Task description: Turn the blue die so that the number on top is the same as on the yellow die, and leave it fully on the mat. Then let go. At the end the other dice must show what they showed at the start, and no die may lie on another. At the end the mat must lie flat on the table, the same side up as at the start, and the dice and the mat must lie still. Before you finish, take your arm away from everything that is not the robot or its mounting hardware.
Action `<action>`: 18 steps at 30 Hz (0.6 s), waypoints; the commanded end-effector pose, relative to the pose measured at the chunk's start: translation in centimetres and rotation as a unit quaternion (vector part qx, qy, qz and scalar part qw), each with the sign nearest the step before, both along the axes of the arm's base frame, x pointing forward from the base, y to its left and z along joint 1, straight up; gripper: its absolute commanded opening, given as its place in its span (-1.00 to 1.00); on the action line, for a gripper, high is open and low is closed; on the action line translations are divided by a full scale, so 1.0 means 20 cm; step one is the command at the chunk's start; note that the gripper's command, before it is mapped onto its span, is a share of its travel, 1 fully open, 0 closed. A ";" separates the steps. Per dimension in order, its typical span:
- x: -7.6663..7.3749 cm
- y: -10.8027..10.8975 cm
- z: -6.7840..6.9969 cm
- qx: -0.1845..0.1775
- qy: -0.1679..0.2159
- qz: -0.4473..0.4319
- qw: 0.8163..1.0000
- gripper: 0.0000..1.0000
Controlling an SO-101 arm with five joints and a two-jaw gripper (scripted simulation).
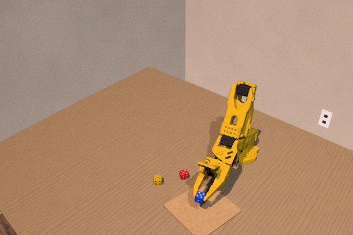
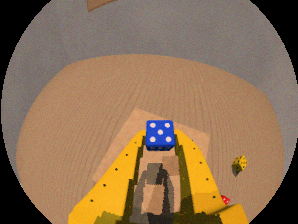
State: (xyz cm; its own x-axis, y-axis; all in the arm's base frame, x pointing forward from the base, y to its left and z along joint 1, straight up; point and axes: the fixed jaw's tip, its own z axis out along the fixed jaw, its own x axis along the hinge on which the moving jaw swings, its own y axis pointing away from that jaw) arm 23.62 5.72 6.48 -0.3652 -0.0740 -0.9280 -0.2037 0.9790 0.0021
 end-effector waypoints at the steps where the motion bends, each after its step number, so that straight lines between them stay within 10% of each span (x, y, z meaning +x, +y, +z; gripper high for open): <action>1: 0.04 0.00 0.08 0.011 -0.039 -0.004 0.999 -1.00; 18: 0.05 0.00 0.05 0.011 -0.039 -0.004 0.999 -1.00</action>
